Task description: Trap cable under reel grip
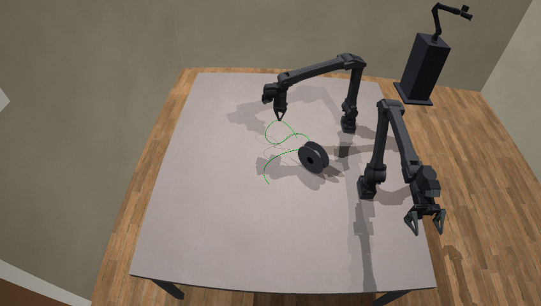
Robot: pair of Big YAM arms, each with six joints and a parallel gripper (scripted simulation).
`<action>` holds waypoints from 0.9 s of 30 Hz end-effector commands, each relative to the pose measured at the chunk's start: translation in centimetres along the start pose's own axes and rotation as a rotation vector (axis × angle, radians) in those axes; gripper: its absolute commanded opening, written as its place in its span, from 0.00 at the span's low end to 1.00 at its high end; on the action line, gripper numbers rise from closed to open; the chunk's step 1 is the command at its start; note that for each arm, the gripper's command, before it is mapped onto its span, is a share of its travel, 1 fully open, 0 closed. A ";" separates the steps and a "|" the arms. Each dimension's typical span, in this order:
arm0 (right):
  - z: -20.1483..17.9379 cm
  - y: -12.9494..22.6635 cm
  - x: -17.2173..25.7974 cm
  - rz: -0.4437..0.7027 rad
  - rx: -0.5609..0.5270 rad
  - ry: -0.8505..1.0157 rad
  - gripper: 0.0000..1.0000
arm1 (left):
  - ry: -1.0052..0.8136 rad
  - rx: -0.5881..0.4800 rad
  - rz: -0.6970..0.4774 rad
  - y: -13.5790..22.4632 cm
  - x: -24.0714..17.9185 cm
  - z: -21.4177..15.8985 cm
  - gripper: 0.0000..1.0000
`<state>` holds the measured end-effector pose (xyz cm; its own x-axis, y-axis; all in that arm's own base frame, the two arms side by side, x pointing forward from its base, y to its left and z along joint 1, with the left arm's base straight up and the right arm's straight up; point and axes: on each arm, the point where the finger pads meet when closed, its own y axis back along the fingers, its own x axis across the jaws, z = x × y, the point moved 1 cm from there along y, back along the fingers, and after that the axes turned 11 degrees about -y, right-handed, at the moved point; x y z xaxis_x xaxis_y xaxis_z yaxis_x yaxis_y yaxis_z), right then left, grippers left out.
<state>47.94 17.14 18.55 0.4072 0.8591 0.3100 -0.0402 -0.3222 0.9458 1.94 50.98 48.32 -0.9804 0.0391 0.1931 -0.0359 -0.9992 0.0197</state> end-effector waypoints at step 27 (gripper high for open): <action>1.2 1.5 3.1 0.032 -0.038 0.018 0.00 | 0.009 -0.029 0.009 0.1 0.5 0.9 1.00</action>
<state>48.27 17.49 18.67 0.4131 0.8566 0.3090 -0.0388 -0.3225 0.9458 1.94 50.98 48.32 -0.9804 0.0391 0.1931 -0.0359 -0.9992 0.0197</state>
